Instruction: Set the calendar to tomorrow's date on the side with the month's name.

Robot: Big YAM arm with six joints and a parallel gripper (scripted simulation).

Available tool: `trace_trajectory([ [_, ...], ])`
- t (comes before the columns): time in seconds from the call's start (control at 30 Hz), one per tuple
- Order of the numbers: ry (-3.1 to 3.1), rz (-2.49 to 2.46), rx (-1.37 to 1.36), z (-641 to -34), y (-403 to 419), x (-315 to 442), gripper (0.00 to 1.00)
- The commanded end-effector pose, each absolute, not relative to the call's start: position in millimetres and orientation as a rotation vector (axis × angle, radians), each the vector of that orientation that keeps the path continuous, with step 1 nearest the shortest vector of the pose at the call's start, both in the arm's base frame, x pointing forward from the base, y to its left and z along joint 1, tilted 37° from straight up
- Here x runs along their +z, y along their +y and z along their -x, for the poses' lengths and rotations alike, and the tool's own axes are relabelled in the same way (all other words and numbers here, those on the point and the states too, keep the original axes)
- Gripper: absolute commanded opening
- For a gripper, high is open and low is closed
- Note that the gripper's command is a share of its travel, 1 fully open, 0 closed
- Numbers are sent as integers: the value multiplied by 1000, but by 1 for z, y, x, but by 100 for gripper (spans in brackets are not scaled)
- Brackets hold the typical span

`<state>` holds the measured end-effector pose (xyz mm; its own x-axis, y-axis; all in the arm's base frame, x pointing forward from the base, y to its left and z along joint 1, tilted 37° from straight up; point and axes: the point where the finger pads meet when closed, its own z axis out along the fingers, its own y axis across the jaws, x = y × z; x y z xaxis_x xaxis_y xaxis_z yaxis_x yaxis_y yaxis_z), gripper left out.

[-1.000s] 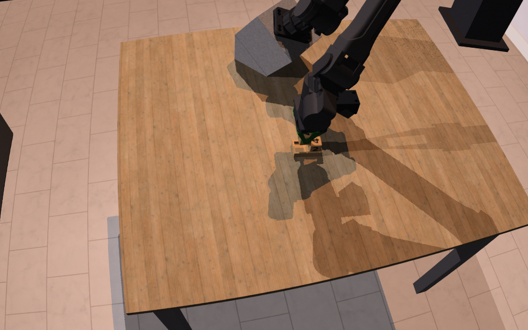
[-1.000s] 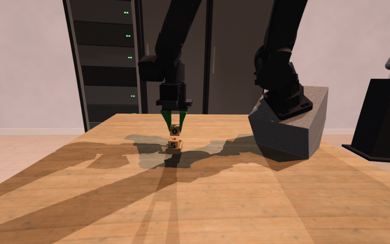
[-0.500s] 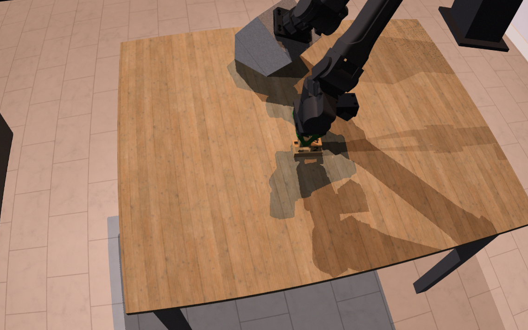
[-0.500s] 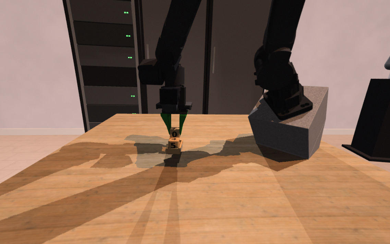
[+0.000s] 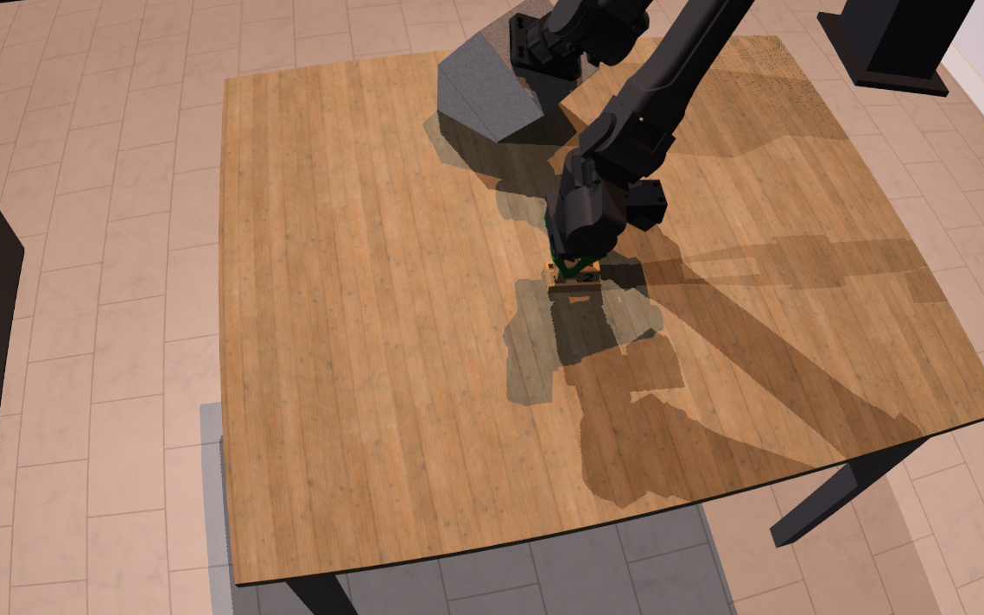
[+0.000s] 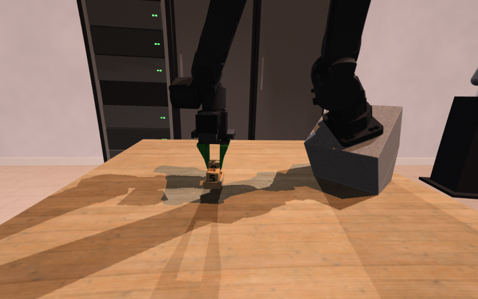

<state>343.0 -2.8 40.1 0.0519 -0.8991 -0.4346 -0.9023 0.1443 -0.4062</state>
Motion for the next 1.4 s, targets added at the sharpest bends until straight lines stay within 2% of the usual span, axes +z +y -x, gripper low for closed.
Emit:
trace_trajectory([
  [0.0, 1822, 1710, -2, -348, -4, 40, 26],
  [1.37, 1810, 1709, -18, -349, -3, 43, 26],
])
